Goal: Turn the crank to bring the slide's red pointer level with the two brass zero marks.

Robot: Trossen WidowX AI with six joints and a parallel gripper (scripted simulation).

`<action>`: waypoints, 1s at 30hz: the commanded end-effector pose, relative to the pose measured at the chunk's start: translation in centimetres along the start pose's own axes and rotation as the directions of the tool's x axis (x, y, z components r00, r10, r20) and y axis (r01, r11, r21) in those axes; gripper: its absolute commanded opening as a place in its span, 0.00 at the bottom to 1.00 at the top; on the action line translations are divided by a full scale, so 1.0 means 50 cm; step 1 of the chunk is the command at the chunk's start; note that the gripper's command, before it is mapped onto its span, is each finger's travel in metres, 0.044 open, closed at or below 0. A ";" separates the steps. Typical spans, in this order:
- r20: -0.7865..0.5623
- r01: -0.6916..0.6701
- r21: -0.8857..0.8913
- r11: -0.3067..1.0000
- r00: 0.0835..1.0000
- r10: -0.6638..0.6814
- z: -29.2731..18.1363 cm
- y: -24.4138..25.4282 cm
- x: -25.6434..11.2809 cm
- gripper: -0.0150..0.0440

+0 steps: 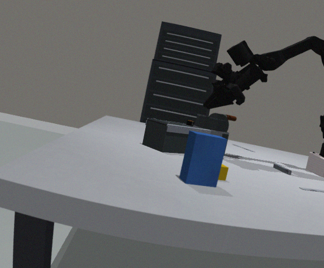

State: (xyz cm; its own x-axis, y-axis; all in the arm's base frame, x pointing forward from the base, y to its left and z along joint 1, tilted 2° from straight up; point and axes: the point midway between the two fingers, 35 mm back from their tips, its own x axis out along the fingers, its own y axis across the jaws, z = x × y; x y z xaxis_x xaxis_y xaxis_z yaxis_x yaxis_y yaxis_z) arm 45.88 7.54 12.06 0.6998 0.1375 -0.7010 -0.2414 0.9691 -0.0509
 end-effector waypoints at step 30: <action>0.000 0.001 0.000 1.000 1.000 -0.001 0.000 0.000 0.000 0.25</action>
State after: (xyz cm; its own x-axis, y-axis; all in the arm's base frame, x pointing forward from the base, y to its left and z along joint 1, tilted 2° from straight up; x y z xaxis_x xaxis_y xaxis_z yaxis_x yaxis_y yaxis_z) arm 45.88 7.53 12.06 0.6999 0.1371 -0.7010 -0.2412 0.9691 -0.0513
